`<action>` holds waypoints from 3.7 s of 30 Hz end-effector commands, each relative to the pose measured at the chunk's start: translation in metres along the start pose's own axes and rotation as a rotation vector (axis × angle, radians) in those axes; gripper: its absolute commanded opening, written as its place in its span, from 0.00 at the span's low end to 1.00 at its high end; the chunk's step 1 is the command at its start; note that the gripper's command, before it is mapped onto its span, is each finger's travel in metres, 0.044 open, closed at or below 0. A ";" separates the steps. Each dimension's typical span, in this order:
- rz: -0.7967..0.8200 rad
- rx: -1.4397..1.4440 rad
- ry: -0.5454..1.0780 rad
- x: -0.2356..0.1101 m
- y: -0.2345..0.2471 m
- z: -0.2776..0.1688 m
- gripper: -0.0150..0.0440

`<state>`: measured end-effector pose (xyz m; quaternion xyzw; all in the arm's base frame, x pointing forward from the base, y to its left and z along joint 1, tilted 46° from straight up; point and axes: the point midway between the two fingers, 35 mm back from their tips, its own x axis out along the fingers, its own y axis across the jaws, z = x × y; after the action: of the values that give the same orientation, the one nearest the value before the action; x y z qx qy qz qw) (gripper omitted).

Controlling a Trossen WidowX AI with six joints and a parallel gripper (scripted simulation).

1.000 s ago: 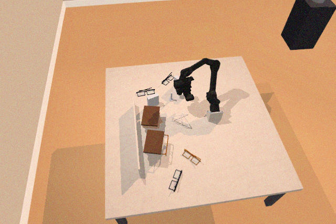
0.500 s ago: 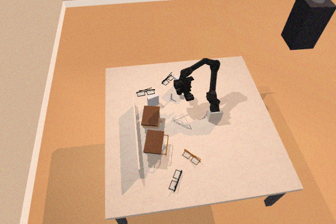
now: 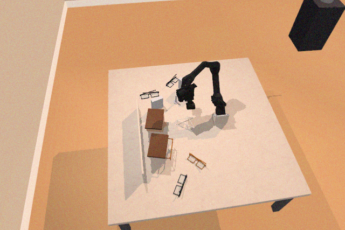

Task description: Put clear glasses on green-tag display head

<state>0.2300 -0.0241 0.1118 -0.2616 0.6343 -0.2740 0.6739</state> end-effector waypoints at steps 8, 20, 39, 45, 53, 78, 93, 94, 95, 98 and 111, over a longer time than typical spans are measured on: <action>0.003 0.482 -0.004 0.004 0.122 0.016 0.59; -0.007 0.594 -0.008 0.008 0.149 0.013 0.59; -0.007 0.594 -0.008 0.010 0.150 0.014 0.46; -0.006 0.594 -0.008 0.018 0.151 0.015 0.46; -0.006 0.594 -0.009 0.031 0.152 0.017 0.46; -0.009 0.594 -0.010 0.068 0.154 0.018 0.46; -0.009 0.594 -0.010 0.068 0.149 0.015 0.46; -0.009 0.594 -0.010 0.068 0.149 0.015 0.46; -0.003 0.601 -0.006 0.067 0.151 0.018 0.45; -0.003 0.601 -0.006 0.067 0.151 0.018 0.41; -0.003 0.601 -0.006 0.067 0.151 0.018 0.27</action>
<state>0.2560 0.0367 -0.0410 -0.0523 0.5225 -0.4493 0.7228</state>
